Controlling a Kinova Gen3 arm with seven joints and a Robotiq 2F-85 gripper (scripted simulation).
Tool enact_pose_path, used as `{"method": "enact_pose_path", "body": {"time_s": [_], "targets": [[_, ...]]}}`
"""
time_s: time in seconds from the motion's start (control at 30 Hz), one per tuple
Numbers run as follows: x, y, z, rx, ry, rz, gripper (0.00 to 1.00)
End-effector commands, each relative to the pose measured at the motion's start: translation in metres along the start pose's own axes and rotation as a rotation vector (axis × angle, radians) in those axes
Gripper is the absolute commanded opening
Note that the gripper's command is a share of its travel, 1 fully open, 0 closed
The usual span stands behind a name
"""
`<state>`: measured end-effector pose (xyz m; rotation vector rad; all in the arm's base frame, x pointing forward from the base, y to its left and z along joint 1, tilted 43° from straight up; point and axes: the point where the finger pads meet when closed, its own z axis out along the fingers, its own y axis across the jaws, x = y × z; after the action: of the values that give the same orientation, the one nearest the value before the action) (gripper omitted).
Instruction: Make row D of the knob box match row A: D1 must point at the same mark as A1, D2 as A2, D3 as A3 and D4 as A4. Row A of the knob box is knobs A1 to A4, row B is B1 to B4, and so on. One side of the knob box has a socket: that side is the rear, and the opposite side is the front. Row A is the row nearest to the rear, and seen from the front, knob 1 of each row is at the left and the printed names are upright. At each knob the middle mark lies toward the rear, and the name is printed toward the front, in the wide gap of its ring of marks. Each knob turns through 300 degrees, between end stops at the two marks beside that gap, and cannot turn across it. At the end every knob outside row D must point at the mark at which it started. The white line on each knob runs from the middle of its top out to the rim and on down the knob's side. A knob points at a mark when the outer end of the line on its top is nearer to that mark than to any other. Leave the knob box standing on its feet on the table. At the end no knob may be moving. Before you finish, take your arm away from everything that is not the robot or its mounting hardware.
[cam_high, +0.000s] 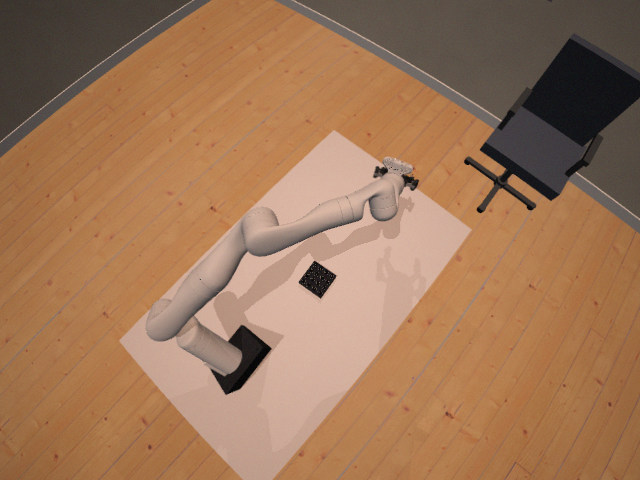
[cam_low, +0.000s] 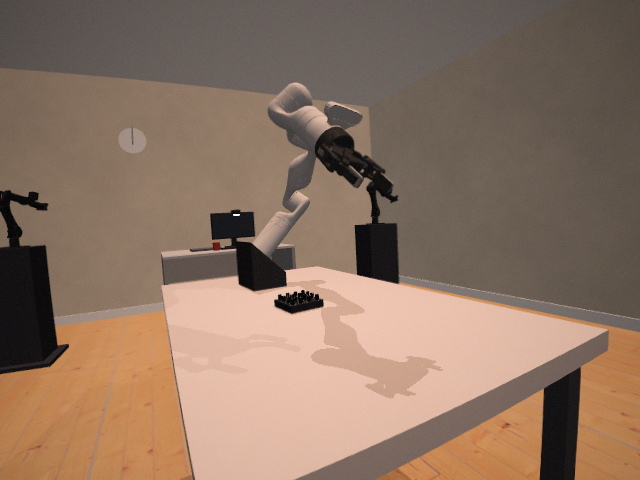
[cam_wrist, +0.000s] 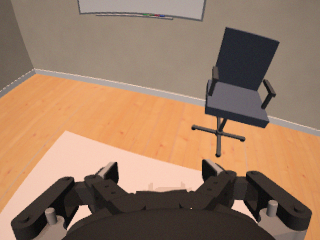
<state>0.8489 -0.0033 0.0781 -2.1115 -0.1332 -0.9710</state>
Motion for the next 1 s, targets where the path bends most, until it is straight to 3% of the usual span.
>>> {"method": "enact_pose_path", "body": {"time_s": [0.0,0.3,0.37,0.5,0.77,0.87,0.97], "targets": [[-0.027,-0.008,0.003,-0.006,-0.054,0.015,1.0],[-0.16,-0.03,-0.007,-0.03,-0.307,0.071,1.0],[-0.16,-0.03,-0.007,-0.03,-0.307,0.071,1.0],[-0.224,-0.049,-0.027,-0.036,-0.427,0.098,1.0],[-0.328,-0.091,-0.079,-0.036,-0.63,0.145,1.0],[-0.361,-0.109,-0.101,-0.032,-0.696,0.161,1.0],[-0.37,-0.114,-0.108,-0.031,-0.715,0.166,1.0]]}}
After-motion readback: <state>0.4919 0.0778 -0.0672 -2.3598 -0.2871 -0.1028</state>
